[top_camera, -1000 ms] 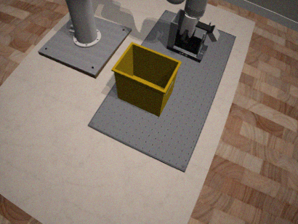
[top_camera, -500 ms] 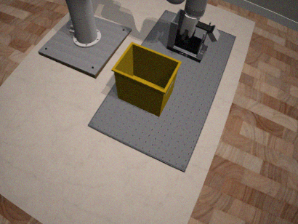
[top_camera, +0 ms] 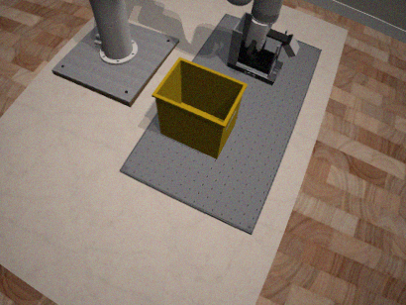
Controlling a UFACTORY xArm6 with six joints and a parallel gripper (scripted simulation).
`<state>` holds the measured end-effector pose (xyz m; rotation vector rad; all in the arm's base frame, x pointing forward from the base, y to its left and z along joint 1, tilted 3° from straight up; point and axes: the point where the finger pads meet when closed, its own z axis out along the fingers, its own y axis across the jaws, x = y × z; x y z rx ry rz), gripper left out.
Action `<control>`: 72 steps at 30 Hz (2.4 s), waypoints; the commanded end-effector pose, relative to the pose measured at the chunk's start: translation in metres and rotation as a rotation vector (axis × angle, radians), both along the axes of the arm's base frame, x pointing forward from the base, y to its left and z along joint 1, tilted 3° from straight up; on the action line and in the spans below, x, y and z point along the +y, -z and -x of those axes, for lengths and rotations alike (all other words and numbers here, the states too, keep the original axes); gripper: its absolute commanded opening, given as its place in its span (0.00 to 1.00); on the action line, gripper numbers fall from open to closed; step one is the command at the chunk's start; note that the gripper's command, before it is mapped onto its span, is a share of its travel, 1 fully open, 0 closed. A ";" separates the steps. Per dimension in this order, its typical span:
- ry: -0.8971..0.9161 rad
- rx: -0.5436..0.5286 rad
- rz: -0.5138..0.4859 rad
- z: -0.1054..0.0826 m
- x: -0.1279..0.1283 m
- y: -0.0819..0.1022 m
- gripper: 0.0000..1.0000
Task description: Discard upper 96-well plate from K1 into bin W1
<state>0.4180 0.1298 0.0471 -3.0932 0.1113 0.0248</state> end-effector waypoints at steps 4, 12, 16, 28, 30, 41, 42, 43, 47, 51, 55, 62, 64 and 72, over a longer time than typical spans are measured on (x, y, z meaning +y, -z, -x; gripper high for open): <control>0.000 -0.004 -0.001 -0.001 0.000 -0.001 0.00; 0.000 -0.004 -0.001 -0.001 0.000 -0.001 0.00; 0.000 -0.004 -0.001 -0.001 0.000 -0.001 0.00; 0.000 -0.004 -0.001 -0.001 0.000 -0.001 0.00; 0.000 -0.004 -0.001 -0.001 0.000 -0.001 0.00; 0.000 -0.004 -0.001 -0.002 0.000 -0.004 0.00; 0.000 -0.004 -0.001 -0.002 0.000 -0.005 0.00; 0.000 -0.004 -0.001 -0.002 0.000 -0.005 0.00; 0.000 -0.004 -0.001 -0.002 0.000 -0.008 0.00; 0.000 -0.004 -0.001 -0.002 0.000 -0.011 0.00; 0.000 -0.004 -0.001 -0.002 0.000 -0.014 0.00; 0.000 -0.004 -0.001 -0.002 0.000 -0.017 0.00; 0.000 -0.004 -0.001 -0.002 0.000 -0.018 0.00; 0.000 -0.004 -0.001 -0.002 -0.001 -0.022 0.00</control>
